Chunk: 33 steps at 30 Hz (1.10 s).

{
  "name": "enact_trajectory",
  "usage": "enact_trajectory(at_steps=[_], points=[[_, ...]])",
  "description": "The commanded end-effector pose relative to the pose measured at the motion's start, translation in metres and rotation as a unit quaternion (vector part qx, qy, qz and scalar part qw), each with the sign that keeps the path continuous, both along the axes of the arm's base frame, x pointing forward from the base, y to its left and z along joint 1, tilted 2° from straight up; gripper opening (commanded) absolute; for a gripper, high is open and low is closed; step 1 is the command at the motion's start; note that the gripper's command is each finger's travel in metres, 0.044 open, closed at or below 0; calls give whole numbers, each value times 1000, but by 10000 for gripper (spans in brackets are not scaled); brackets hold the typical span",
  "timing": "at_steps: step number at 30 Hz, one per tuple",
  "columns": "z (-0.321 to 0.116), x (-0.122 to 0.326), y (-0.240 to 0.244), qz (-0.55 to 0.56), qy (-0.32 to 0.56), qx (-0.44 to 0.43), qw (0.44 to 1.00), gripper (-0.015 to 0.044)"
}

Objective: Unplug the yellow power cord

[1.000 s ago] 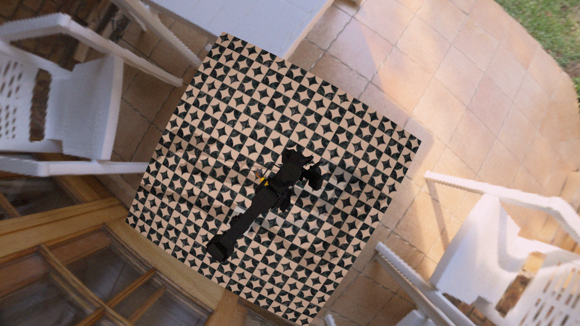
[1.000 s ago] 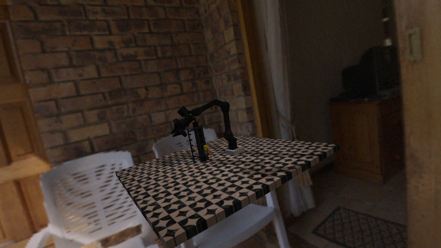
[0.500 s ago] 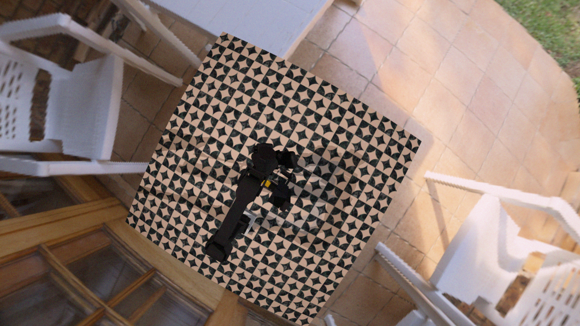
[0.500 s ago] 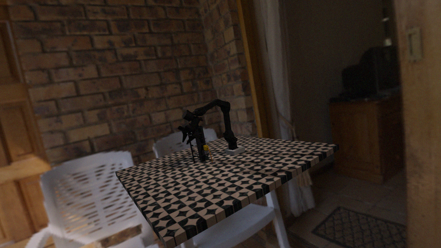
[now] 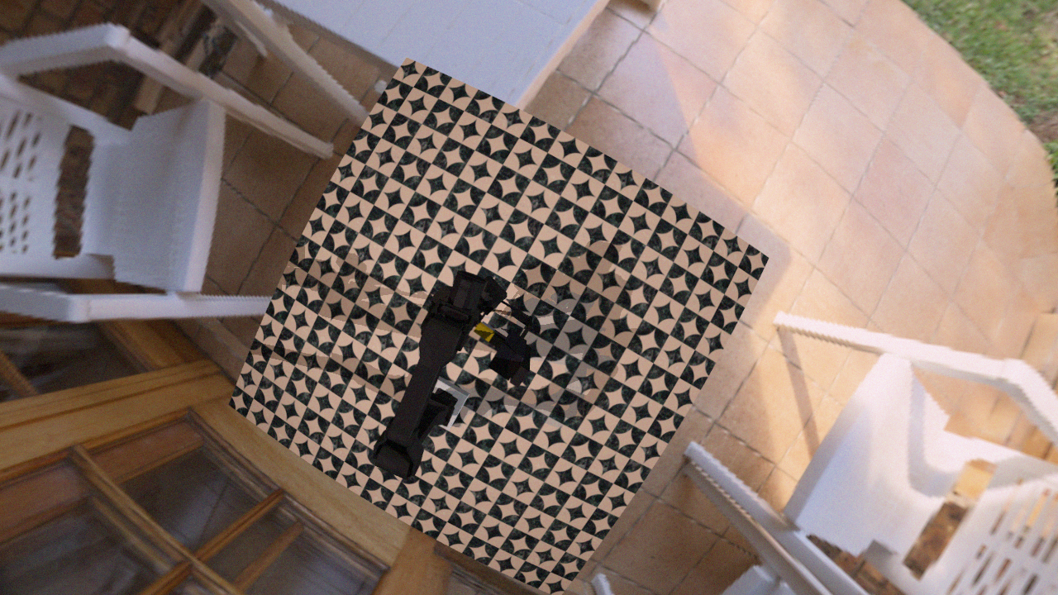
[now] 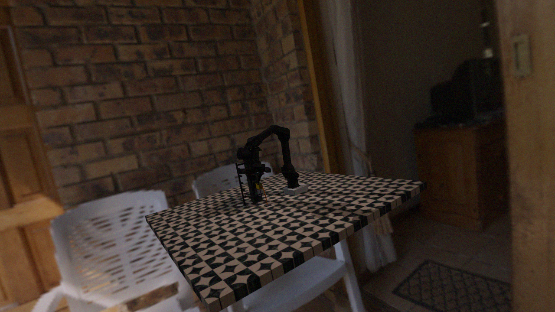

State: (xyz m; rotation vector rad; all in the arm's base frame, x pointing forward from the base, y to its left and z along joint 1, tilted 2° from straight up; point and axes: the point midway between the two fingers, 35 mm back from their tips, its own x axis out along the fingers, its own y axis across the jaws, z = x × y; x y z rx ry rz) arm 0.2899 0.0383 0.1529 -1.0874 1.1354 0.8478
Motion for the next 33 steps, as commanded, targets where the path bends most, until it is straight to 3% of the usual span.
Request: enact_trajectory(at_steps=[1, 33], points=[[-9, -39, 7, 106, 89, -10, 990, 160], [-9, -40, -26, 106, 89, -12, 990, 160]])
